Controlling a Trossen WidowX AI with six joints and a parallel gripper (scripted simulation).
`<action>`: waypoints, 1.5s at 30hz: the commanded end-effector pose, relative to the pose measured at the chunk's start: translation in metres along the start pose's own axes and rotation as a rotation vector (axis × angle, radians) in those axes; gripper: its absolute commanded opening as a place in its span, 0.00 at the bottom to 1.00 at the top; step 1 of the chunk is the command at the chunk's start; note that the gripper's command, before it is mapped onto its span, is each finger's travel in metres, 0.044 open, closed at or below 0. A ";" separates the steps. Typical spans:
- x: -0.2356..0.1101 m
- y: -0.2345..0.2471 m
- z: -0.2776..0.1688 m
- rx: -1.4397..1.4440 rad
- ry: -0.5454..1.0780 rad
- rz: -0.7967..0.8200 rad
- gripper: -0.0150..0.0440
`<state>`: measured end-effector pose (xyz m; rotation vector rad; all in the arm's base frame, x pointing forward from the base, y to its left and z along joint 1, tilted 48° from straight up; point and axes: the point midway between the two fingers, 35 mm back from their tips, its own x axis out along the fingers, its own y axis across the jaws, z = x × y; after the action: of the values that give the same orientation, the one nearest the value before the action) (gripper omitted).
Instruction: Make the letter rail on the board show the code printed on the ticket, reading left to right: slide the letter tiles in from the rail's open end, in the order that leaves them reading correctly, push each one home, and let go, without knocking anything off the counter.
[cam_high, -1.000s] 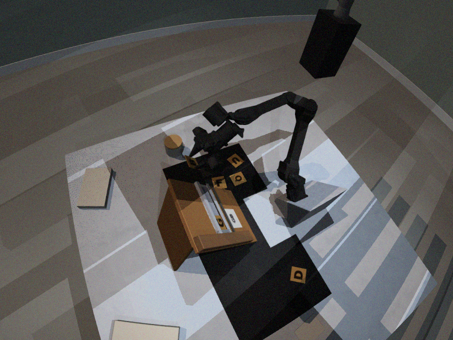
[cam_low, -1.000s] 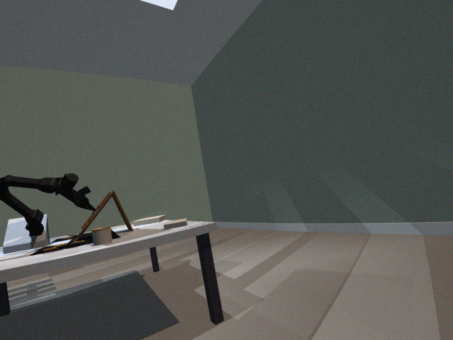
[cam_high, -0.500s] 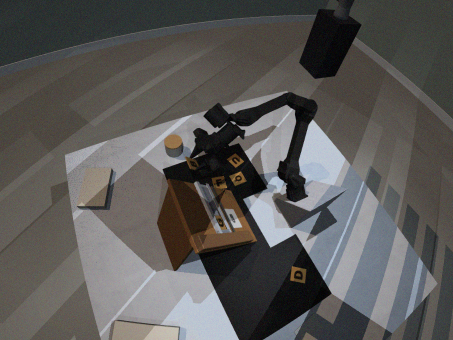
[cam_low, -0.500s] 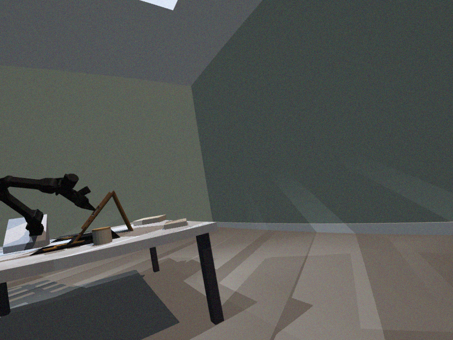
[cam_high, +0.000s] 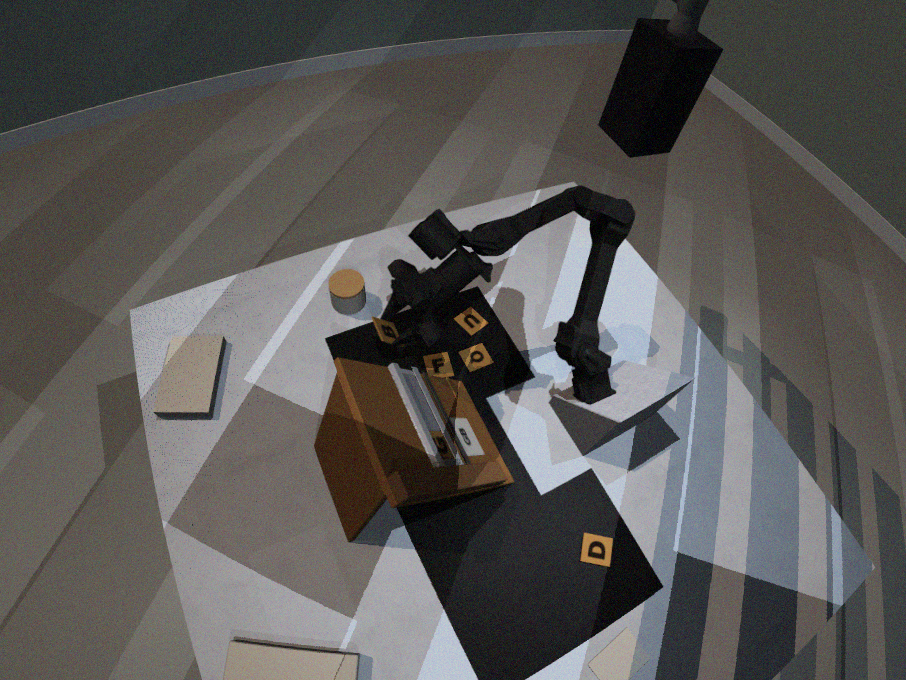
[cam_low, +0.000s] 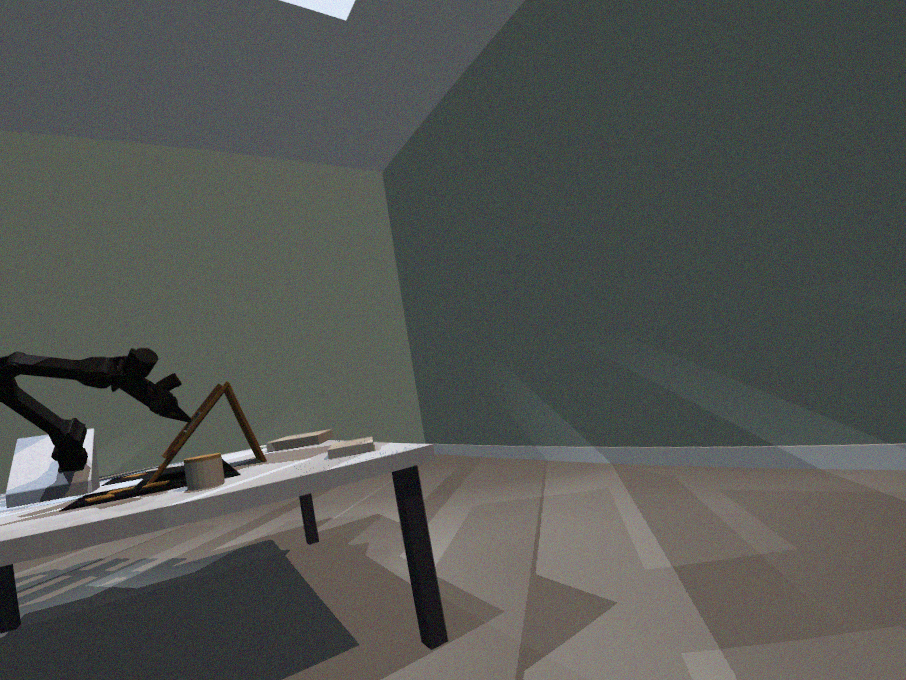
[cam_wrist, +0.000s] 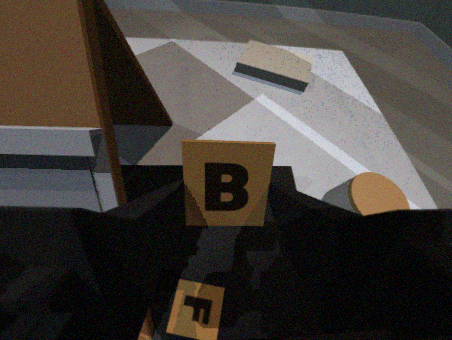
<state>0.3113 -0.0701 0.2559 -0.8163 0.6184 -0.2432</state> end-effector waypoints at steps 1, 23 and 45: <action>0.001 0.003 -0.002 0.003 0.006 -0.002 0.25; 0.001 0.014 -0.002 0.004 0.006 -0.001 0.25; 0.001 0.025 -0.002 0.004 0.007 0.000 0.25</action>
<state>0.3111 -0.0551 0.2386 -0.8148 0.6197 -0.2422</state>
